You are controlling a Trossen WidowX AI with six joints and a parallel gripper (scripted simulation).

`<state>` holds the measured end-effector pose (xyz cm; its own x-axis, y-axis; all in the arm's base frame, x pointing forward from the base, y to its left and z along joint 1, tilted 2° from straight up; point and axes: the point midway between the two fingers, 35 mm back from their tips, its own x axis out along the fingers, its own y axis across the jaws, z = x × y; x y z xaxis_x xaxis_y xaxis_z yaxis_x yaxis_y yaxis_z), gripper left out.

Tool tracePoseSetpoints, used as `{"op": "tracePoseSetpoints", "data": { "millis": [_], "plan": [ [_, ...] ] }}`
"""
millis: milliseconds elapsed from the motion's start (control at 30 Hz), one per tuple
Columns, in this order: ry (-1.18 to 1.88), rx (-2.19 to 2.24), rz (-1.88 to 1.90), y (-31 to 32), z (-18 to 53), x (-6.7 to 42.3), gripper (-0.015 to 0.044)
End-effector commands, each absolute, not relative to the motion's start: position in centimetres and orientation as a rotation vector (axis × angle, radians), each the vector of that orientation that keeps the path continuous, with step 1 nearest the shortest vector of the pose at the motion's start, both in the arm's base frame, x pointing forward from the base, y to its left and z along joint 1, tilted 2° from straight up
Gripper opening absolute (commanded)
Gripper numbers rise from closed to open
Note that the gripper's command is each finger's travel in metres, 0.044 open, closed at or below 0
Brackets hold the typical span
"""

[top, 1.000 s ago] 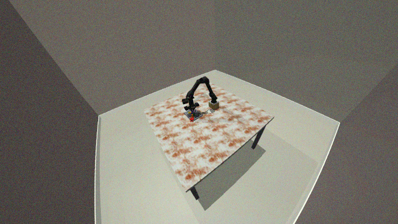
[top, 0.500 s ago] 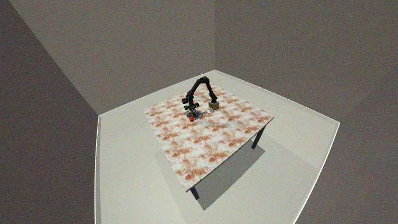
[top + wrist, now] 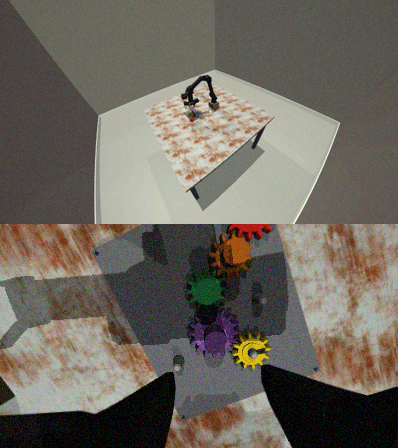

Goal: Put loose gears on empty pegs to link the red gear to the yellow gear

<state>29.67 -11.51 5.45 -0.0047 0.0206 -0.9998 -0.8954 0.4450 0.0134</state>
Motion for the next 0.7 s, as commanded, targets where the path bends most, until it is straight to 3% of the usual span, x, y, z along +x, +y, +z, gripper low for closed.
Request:
{"op": "tracePoseSetpoints", "data": {
  "millis": [0,133,667],
  "plan": [
    [1.377,-0.856,0.870,-11.54,7.60,29.65,0.0350],
    [1.377,-0.856,0.870,-11.54,7.60,29.65,0.0440],
    [1.377,-0.856,0.870,-11.54,7.60,29.65,0.0440]
  ]
}}
